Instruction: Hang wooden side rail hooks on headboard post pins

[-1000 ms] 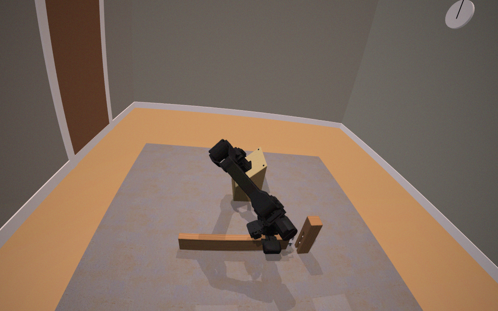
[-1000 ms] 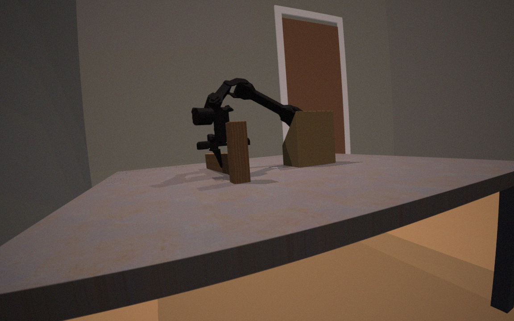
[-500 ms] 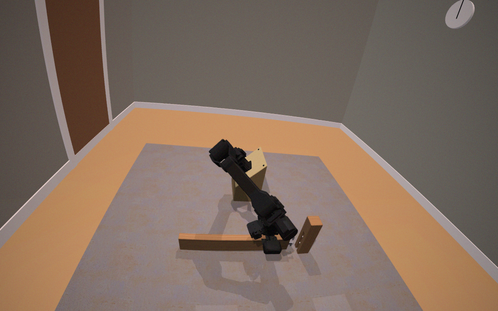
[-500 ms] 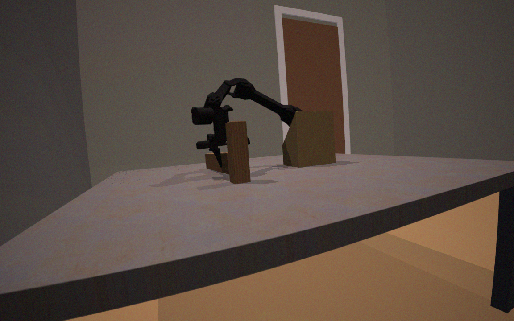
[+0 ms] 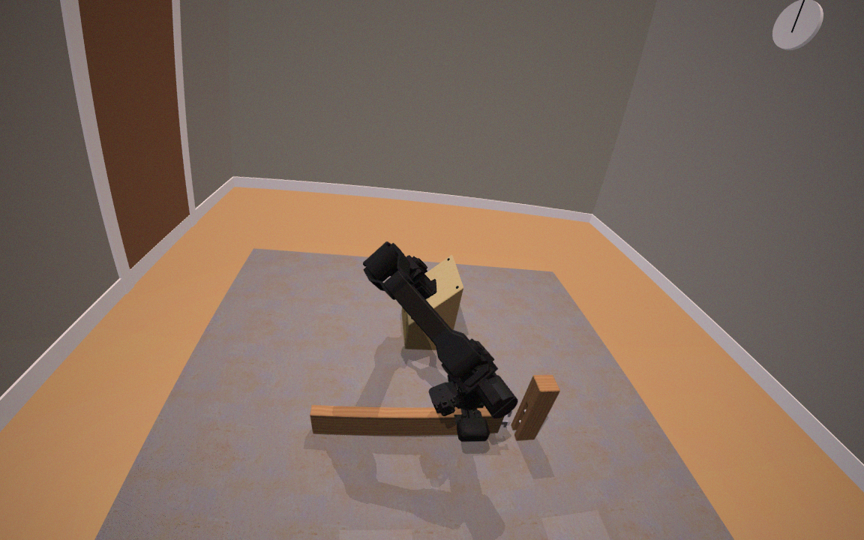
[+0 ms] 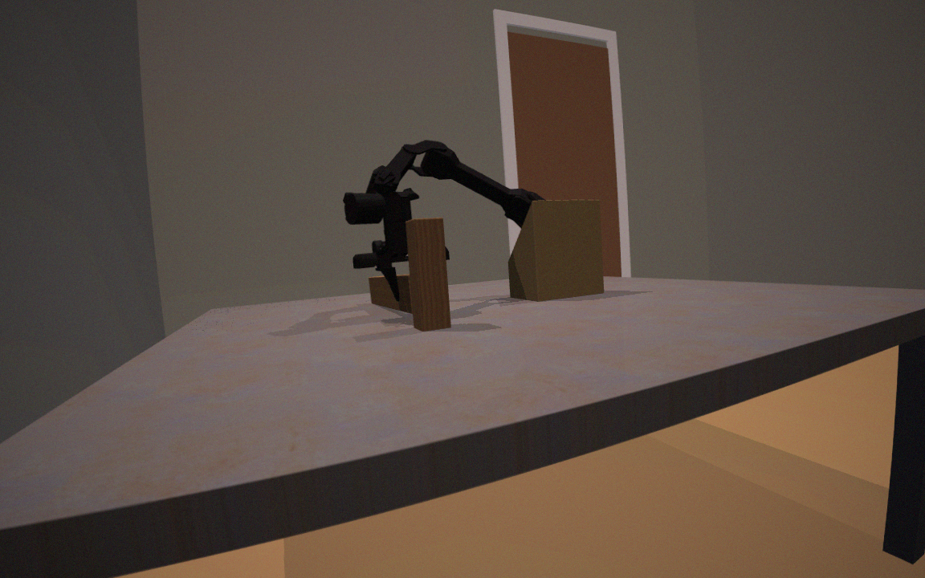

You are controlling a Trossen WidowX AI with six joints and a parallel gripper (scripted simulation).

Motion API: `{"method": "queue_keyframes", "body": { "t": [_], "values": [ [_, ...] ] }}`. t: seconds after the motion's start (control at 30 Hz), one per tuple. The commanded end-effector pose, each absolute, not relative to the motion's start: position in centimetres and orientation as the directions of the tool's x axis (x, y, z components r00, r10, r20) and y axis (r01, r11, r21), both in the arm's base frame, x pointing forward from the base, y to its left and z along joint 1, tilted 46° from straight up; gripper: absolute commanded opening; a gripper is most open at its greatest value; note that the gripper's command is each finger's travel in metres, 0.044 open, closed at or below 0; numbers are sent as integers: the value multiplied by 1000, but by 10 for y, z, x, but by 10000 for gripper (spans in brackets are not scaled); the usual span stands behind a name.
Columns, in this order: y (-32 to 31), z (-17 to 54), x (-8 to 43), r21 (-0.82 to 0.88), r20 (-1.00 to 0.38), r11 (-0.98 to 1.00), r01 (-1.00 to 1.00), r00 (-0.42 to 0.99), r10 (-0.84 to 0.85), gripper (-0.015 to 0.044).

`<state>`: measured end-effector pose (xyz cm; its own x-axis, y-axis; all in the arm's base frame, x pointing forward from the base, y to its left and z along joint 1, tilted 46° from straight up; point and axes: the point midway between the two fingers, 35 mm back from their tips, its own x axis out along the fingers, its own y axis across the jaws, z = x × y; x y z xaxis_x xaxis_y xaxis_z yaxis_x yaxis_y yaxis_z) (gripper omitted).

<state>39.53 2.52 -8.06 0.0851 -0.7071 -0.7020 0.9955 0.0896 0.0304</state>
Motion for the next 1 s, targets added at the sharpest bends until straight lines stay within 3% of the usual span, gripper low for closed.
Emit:
{"method": "queue_keyframes", "body": {
  "t": [0.0,0.97],
  "values": [
    [33,-79,397,37,-701,106,994,101,-706,0],
    [36,-79,398,37,-701,106,994,101,-706,0]
  ]
}}
